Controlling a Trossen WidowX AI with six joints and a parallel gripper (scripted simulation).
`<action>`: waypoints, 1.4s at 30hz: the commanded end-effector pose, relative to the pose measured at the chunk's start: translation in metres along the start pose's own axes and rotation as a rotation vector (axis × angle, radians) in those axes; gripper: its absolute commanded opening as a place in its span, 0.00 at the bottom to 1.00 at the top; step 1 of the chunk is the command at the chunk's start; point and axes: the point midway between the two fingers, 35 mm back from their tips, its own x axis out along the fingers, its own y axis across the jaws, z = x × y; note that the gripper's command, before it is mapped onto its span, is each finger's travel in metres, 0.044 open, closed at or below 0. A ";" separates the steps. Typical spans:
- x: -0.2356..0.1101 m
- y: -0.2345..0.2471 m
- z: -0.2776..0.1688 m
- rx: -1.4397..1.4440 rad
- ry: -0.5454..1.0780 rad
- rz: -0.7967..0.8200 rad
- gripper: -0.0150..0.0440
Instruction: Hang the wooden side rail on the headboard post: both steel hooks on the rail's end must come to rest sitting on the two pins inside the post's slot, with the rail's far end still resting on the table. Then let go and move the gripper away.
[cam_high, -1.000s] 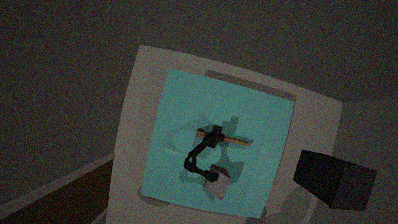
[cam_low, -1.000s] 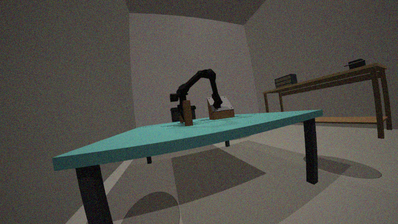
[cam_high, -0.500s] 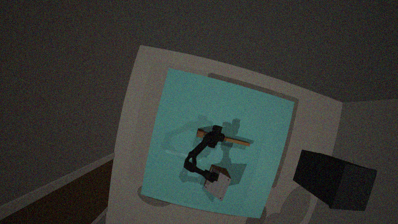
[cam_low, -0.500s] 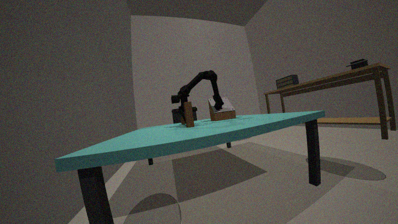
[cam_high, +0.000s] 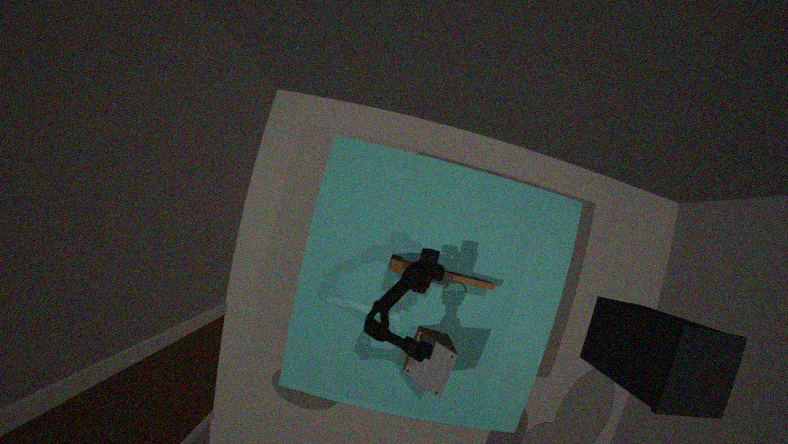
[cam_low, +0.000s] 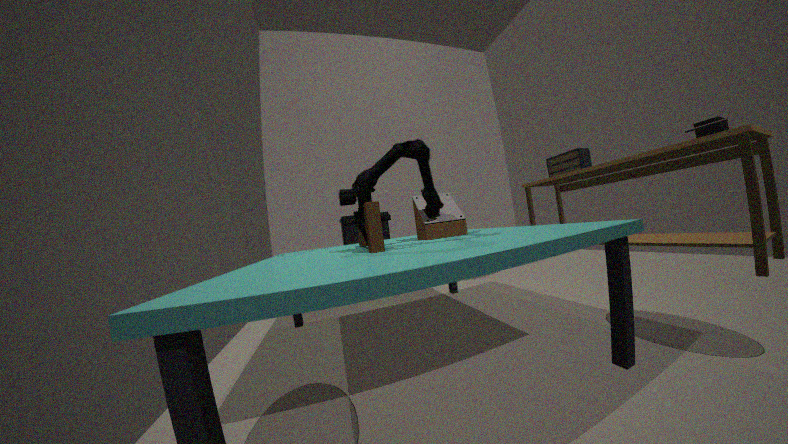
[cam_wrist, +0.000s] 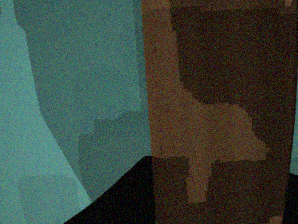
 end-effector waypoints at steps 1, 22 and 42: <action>-0.001 0.001 0.000 -0.001 0.004 0.007 0.25; 0.003 0.001 0.000 -0.001 0.004 0.007 0.25; 0.006 0.001 0.000 -0.001 0.004 0.007 0.25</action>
